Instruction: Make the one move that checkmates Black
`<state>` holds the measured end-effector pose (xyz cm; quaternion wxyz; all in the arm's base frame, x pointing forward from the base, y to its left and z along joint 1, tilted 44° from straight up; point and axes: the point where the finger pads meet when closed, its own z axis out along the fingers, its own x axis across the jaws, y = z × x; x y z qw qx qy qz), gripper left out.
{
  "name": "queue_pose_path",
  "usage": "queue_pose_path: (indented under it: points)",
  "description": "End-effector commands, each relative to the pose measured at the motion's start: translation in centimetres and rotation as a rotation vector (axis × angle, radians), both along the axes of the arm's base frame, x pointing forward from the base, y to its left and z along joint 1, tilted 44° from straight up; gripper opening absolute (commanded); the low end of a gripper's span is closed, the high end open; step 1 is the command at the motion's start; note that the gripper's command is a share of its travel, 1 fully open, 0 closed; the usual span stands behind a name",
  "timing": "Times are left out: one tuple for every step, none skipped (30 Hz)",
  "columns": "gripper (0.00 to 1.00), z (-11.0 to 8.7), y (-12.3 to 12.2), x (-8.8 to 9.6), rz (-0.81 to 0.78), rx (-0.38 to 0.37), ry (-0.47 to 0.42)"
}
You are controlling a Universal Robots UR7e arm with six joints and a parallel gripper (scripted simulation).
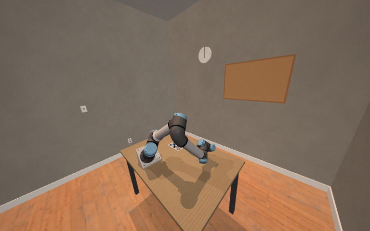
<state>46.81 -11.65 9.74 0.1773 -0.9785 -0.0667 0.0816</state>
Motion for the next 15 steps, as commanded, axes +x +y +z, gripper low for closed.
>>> queue_pose_path:
  points:
    - [1.0,0.0,0.0,0.0,0.001,0.0,-0.001]
    - [1.0,0.1,0.0,0.0,0.001,0.0,-0.001]
    - [1.0,0.1,0.0,0.0,0.001,0.0,-0.001]
    - [1.0,0.1,0.0,0.0,0.001,0.0,-0.001]
    - [1.0,0.1,0.1,0.0,0.001,0.0,-0.001]
    - [1.0,0.1,0.1,0.0,0.001,0.0,-0.001]
    - [1.0,0.3,0.2,0.0,0.001,0.0,-0.001]
    - [1.0,0.4,0.4,0.0,0.001,0.0,-0.001]
    - [1.0,0.7,0.6,0.0,0.001,0.0,-0.001]
    - [1.0,1.0,0.9,0.0,0.001,0.0,-0.001]
    - [1.0,1.3,1.2,0.0,0.001,0.0,-0.001]
    - [1.0,1.7,1.6,-0.1,0.001,0.0,-0.001]
    - [1.0,2.1,2.0,-0.1,0.001,0.0,-0.001]
    - [1.0,2.6,2.5,-0.1,0.001,0.0,-0.001]
    - [1.0,3.1,2.9,-0.1,0.001,0.0,-0.001]
